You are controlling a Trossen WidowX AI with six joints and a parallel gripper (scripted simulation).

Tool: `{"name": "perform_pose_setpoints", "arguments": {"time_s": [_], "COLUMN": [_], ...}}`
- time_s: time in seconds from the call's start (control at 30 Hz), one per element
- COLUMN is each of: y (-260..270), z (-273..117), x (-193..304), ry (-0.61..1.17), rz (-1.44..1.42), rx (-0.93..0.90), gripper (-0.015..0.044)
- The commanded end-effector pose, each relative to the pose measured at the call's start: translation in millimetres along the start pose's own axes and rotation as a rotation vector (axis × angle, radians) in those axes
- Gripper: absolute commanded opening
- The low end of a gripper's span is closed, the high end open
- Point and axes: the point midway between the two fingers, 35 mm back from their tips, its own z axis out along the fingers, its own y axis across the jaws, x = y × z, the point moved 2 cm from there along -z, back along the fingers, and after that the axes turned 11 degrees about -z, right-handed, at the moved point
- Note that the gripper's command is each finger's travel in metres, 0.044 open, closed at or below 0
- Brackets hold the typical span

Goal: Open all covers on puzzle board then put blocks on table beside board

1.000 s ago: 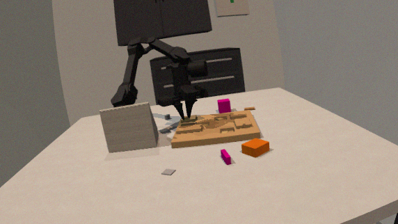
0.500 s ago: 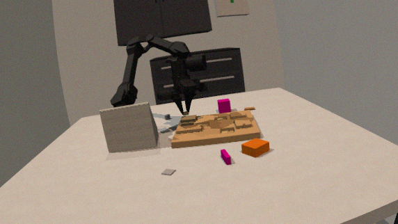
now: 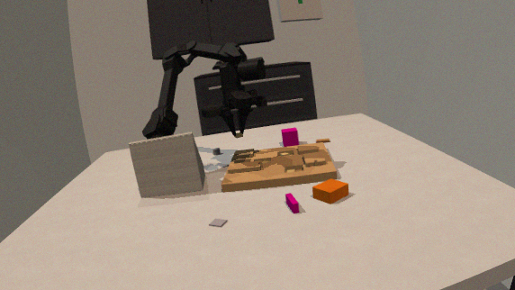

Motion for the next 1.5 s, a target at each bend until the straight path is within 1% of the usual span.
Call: {"name": "perform_pose_setpoints", "arguments": {"time_s": [0.0, 0.73, 1.47], "y": [7, 76, 138], "z": [-5, -9, -8], "x": [1, 29, 80], "ry": [-0.008, -0.028, -0.019], "rz": [-0.008, -0.008, -0.011], "rx": [0.004, 0.013, 0.002], "gripper": [0.008, 0.008, 0.008]}}
